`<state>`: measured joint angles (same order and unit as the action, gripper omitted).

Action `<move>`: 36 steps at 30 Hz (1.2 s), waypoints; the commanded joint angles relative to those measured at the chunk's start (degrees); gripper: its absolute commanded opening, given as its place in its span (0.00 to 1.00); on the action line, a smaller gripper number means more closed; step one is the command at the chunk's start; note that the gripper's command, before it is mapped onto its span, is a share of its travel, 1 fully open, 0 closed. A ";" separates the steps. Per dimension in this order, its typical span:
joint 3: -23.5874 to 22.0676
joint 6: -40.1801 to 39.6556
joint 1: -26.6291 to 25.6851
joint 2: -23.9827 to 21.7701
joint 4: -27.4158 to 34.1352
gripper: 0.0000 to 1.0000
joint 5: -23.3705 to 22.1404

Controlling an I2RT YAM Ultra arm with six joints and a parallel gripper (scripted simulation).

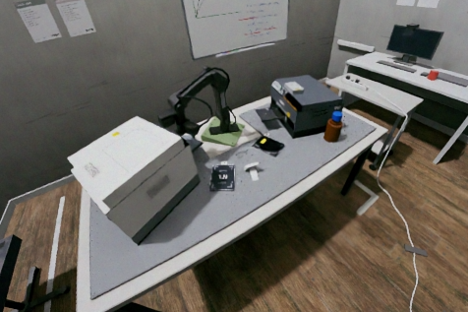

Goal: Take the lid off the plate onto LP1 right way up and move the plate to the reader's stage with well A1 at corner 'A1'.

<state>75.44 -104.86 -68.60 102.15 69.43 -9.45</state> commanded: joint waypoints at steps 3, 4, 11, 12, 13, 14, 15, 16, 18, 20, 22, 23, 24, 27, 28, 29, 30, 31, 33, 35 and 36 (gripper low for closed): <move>1.28 0.28 0.13 -1.94 0.91 1.00 -0.85; 1.74 0.16 -0.03 -2.01 1.20 1.00 -0.84; 3.38 -0.62 -0.88 -2.34 3.15 1.00 -0.76; 3.65 -0.66 -0.92 -2.36 3.45 1.00 -0.76; 3.94 -0.70 -0.96 -2.37 3.76 1.00 -0.75; 4.23 -0.73 -0.99 -2.38 4.06 1.00 -0.75; 4.52 -0.77 -1.03 -2.38 4.36 1.00 -0.75; 4.81 -0.81 -1.08 -2.38 4.66 1.00 -0.74; 5.40 -0.89 -1.16 -2.40 5.27 1.00 -0.74; 5.40 -0.89 -1.16 -2.40 5.27 1.00 -0.74; 6.07 -0.99 -1.25 -2.38 5.94 1.00 -0.74; 6.34 -1.03 -1.29 -2.39 6.24 1.00 -0.73; 6.62 -1.07 -1.33 -2.40 6.53 1.00 -0.73; 7.49 -1.19 -1.45 -2.42 7.43 1.00 -0.71; 7.79 -1.23 -1.49 -2.41 7.74 1.00 -0.71; 8.09 -1.27 -1.53 -2.41 8.04 1.00 -0.71; 8.40 -1.31 -1.57 -2.40 8.34 1.00 -0.70; 8.70 -1.35 -1.61 -2.40 8.65 1.00 -0.70; 9.32 -1.43 -1.69 -2.38 9.26 1.00 -0.69; 9.94 -1.51 -1.77 -2.35 9.87 1.00 -0.68; 9.94 -1.51 -1.77 -2.35 9.87 1.00 -0.68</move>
<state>82.91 -105.73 -69.58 101.51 77.36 -9.45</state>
